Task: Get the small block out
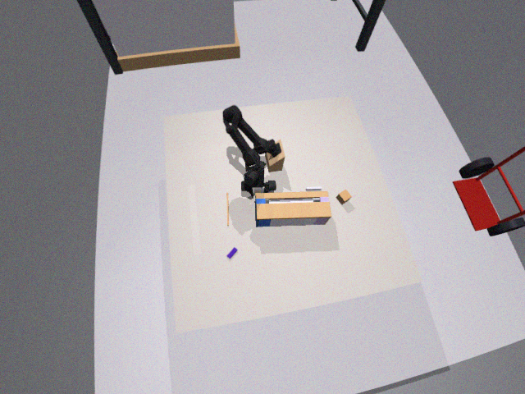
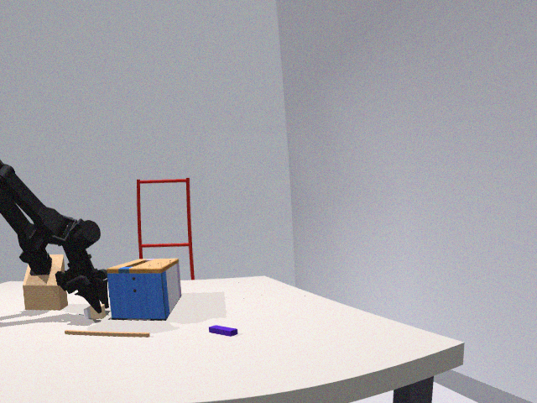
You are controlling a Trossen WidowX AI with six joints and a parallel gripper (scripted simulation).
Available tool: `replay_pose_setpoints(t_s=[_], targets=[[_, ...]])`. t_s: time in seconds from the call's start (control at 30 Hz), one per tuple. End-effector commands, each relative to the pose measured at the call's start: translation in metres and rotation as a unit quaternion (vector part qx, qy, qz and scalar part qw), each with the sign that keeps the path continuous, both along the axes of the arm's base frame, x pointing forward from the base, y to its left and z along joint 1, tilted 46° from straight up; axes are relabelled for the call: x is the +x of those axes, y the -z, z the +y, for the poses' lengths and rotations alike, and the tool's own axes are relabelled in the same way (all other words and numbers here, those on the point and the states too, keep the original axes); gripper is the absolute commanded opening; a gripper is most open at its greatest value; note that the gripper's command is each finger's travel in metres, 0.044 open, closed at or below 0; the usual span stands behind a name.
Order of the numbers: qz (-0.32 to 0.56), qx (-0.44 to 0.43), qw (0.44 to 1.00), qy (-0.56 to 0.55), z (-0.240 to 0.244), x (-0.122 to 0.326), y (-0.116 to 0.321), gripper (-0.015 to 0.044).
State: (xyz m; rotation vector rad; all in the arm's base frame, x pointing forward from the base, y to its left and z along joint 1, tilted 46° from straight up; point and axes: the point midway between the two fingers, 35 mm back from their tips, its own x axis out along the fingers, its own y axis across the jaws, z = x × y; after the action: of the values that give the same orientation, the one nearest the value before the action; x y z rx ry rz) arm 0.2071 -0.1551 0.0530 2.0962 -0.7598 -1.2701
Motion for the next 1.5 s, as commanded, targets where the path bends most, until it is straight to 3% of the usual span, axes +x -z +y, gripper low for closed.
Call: replay_pose_setpoints(t_s=[0.0, 0.13, 0.37, 0.47, 0.57, 1.2, 1.47], targets=[[0.004, 0.000, 1.000, -0.002, -0.004, -0.002, 0.006, 0.0285], [0.004, -0.001, 1.000, -0.003, -0.007, -0.004, 0.008, 0.0285], [0.004, -0.001, 1.000, -0.003, -0.007, -0.004, 0.008, 0.0101], [0.004, -0.001, 1.000, -0.003, -0.007, -0.004, 0.008, 0.0081], [0.004, 0.001, 1.000, -0.002, -0.003, -0.002, 0.005, 0.0003], [0.004, -0.001, 1.000, -0.001, 0.038, -0.002, -0.036, 0.0000], [0.106, -0.053, 0.990, -0.077, 0.041, -0.002, -0.037, 0.0000]])
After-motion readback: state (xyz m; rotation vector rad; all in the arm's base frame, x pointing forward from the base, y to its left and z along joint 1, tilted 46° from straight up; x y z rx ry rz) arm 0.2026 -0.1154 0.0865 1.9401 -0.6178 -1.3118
